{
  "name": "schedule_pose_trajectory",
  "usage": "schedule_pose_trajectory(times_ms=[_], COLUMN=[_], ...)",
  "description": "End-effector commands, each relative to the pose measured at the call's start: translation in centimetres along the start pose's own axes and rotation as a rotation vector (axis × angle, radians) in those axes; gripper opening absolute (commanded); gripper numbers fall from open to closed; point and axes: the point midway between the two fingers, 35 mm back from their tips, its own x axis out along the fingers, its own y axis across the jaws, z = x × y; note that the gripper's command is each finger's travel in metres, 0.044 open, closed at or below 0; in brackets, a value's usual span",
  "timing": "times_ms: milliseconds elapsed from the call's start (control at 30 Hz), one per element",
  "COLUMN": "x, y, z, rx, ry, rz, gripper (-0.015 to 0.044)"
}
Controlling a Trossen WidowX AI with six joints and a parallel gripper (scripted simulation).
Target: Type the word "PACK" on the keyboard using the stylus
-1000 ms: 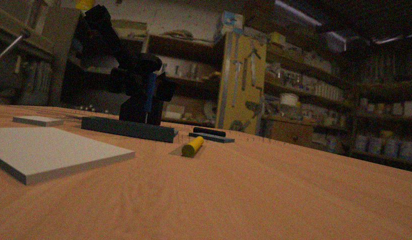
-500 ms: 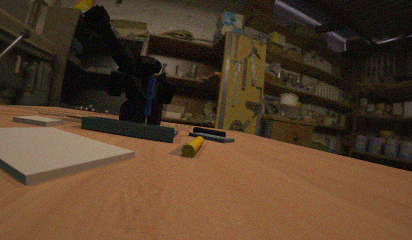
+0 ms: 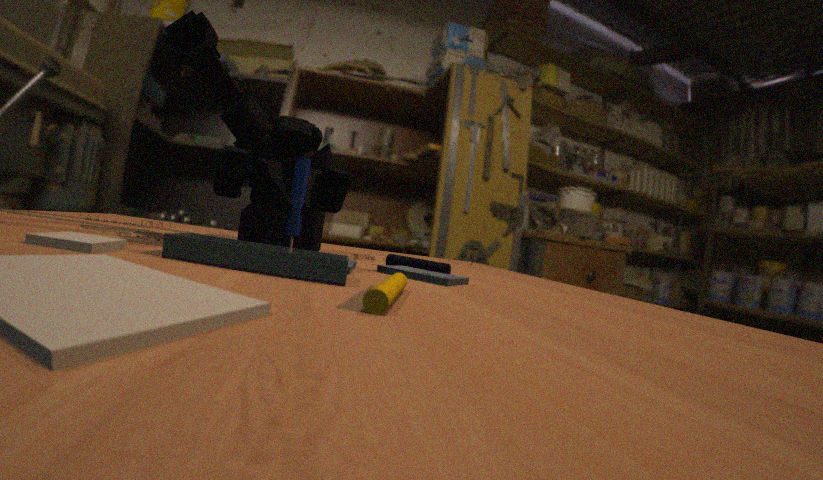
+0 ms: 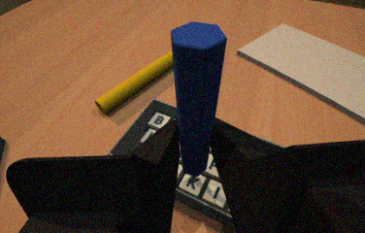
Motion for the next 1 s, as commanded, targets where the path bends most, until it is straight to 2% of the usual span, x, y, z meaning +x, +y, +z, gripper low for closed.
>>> schedule_pose_trajectory(times_ms=[0,400,967], x=[0.1,0.0,-1.5], y=[0.0,0.0,0.0], z=[-0.2,0.0,3.3], rx=[-0.003,-0.003,-0.001], ry=[-0.001,-0.001,-0.003], rz=[0.003,0.003,0.003], gripper=[0.0081,0.0081,0.0081])
